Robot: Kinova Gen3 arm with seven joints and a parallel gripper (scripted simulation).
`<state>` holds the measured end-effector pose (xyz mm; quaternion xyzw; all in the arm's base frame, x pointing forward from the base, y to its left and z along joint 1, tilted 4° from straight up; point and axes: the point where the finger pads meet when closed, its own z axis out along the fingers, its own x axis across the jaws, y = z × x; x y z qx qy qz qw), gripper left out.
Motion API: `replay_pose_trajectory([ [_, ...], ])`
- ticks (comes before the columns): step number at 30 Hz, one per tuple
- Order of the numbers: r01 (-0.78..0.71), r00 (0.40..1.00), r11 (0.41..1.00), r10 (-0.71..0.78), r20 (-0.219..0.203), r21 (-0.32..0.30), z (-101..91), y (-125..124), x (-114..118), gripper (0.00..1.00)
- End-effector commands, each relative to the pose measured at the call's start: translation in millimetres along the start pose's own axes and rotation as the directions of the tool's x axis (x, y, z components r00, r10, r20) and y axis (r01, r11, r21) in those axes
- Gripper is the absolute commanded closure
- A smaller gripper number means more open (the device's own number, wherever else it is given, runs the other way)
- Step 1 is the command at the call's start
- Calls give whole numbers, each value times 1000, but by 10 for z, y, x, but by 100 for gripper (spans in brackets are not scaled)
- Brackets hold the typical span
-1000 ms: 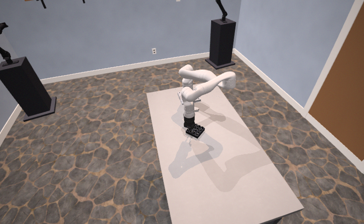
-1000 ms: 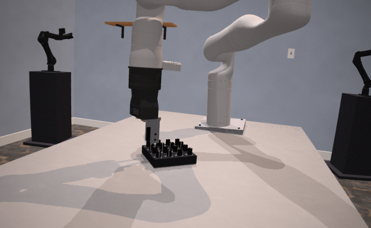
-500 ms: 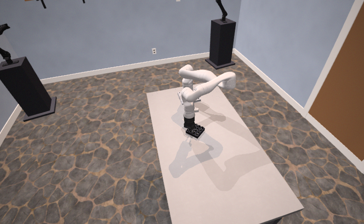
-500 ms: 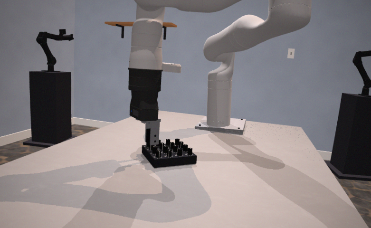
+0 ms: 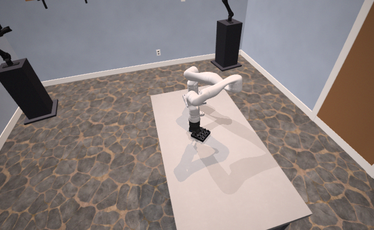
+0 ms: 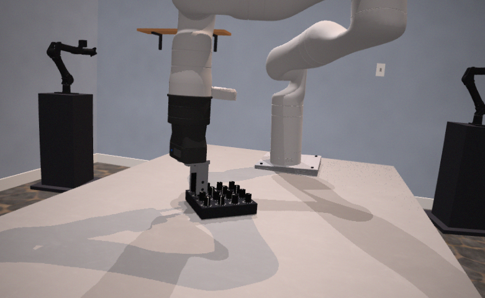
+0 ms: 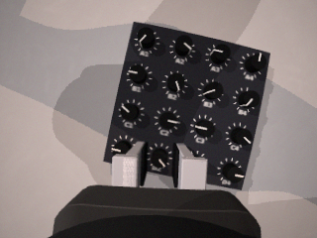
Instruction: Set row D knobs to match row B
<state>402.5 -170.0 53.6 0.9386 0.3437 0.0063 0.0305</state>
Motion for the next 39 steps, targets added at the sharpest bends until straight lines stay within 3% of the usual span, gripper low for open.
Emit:
replay_pose_trajectory([
  [1, 0, 1000, 1000, 0, 0, -1, 3, 1, -2, 54],
  [38, 0, 1000, 1000, 0, 0, -1, 4, 1, -2, 54],
  [39, 0, 1000, 1000, 0, 0, -1, 4, 1, -2, 70],
])
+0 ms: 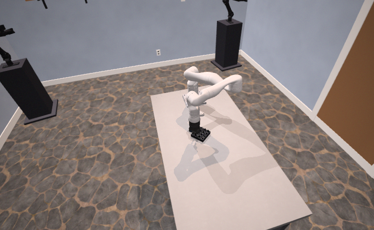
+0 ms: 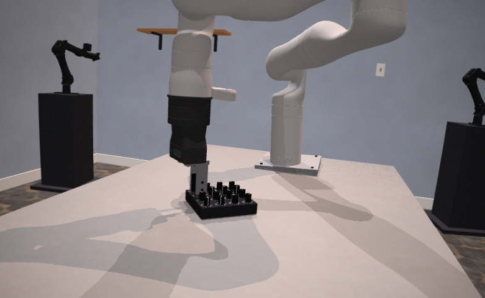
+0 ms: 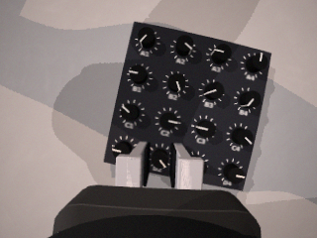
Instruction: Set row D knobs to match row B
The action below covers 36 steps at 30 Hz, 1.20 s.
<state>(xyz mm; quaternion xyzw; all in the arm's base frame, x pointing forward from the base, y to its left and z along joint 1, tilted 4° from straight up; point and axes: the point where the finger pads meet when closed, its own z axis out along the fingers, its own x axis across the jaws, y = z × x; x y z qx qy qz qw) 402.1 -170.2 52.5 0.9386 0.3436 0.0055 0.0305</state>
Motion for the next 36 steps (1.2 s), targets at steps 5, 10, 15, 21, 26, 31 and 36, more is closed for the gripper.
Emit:
replay_pose_trajectory([
  [5, 0, 1000, 1000, 0, -1, -1, -7, 4, 2, 70],
  [10, 0, 1000, 1000, 0, -1, -1, -7, 4, 2, 70],
  [15, 0, 1000, 1000, 0, -1, -1, -7, 4, 2, 70],
  [21, 0, 1000, 1000, 0, -1, -1, -7, 4, 2, 70],
  [26, 0, 1000, 1000, 0, -1, -1, -7, 4, 2, 70],
  [31, 0, 1000, 1000, 0, -1, -1, -7, 4, 2, 70],
  [36, -10, 1000, 1000, 10, -1, -1, -7, 4, 2, 70],
])
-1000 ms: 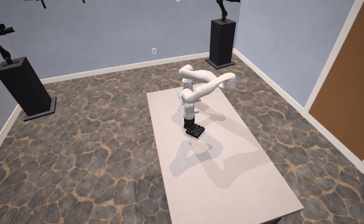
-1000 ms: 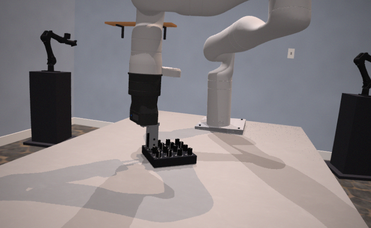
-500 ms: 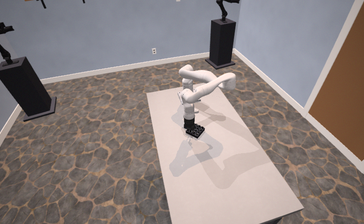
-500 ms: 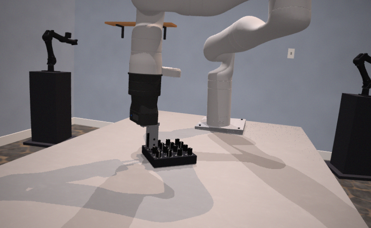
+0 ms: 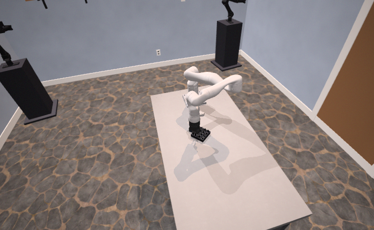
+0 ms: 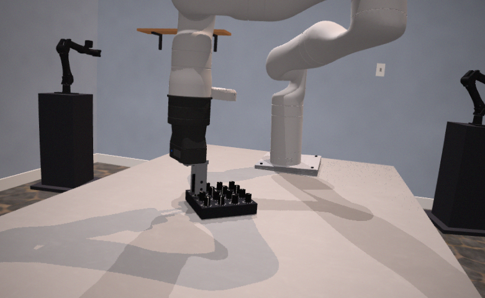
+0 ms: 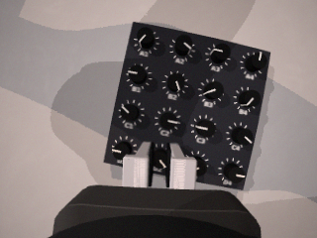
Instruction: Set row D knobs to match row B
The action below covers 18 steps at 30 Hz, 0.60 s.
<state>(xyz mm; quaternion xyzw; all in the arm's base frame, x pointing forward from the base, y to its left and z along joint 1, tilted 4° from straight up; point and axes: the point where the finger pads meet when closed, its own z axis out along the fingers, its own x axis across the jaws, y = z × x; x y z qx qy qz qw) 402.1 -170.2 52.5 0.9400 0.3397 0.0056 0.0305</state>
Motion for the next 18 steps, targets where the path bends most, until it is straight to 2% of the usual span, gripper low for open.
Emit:
replay_pose_trajectory([
  [1, -2, 1000, 1000, 2, -1, -1, -7, 4, 2, 70],
  [18, -234, 972, 972, 234, -1, -1, -7, 4, 2, 70],
])
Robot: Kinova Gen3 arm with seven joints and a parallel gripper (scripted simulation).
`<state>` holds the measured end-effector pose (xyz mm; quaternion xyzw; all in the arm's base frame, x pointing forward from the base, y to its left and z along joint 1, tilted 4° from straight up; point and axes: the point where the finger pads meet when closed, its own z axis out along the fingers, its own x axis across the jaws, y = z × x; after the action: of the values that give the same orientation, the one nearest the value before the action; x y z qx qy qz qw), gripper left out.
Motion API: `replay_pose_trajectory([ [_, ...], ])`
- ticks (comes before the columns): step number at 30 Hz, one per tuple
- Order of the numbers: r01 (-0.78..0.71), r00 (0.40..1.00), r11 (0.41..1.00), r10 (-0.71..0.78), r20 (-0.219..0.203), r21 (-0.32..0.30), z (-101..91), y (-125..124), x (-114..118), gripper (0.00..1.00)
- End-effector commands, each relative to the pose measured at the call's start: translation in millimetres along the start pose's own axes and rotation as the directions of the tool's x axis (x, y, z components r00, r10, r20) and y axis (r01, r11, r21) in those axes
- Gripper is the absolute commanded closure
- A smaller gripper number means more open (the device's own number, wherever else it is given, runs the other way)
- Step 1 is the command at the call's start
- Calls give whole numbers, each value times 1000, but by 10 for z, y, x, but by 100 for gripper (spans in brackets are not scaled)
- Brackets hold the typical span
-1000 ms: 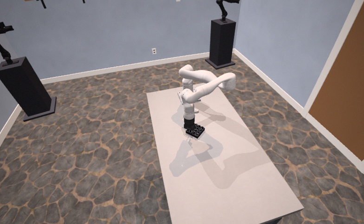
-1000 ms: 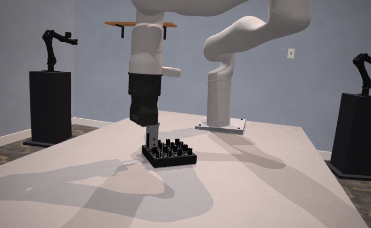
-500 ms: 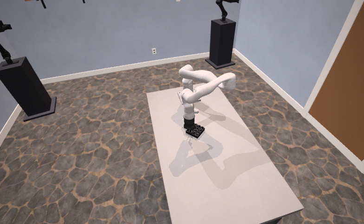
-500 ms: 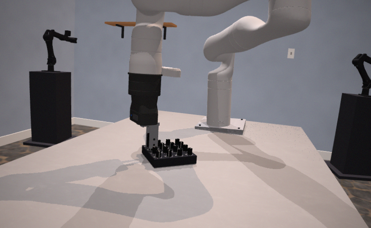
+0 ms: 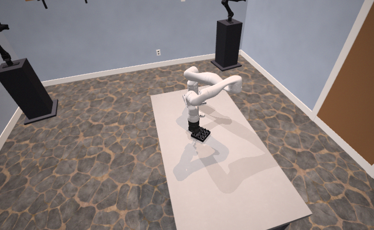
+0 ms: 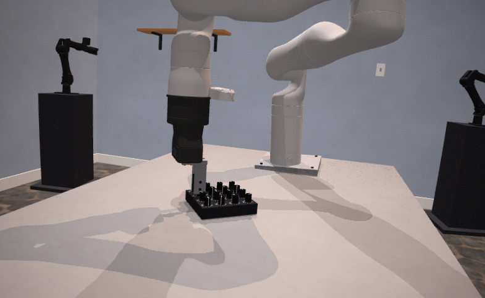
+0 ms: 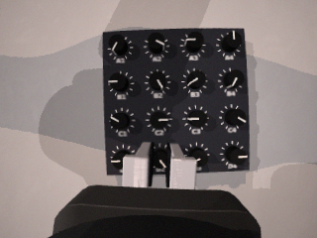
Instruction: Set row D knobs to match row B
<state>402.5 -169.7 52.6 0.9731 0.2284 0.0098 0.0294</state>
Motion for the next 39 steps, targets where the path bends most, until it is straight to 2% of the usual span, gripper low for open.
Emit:
replay_pose_trajectory([
  [1, -22, 1000, 1000, 22, 0, -1, -6, 5, -3, 70],
  [9, -107, 994, 994, 107, 0, -1, -6, 5, -3, 70],
  [24, -112, 994, 994, 112, 0, -1, -6, 5, -3, 70],
  [25, -112, 994, 994, 112, 0, -1, -6, 5, -3, 54],
  [39, -112, 994, 994, 112, 0, -1, -6, 5, -3, 54],
])
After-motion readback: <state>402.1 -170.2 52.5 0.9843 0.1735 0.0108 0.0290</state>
